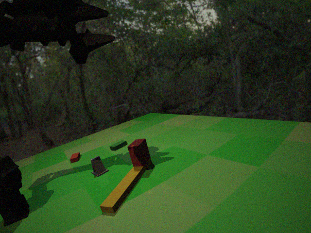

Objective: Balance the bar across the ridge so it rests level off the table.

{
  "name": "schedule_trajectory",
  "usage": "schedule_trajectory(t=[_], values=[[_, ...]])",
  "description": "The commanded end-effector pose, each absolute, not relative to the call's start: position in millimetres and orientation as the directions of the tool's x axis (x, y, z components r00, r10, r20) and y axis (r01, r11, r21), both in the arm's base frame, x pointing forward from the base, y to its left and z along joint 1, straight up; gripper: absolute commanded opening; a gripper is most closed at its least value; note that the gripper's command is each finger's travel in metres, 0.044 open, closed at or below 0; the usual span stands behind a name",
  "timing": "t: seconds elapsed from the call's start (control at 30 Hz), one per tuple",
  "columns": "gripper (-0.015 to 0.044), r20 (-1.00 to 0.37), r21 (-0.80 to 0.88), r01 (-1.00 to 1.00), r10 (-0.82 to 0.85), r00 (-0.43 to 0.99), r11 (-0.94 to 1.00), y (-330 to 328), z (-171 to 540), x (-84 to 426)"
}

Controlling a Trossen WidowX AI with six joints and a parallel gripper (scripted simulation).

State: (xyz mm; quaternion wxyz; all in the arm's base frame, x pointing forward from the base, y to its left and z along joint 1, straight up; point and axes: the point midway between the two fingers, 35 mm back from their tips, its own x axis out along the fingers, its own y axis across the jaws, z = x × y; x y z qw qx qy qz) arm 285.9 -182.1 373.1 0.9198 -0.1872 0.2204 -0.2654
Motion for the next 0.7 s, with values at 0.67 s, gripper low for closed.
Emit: schedule_trajectory(t=[0.67], values=[[0.0315, -0.593, 0.159, 0.615, -0.423, 0.685, 0.772, -166, 313, 317]])
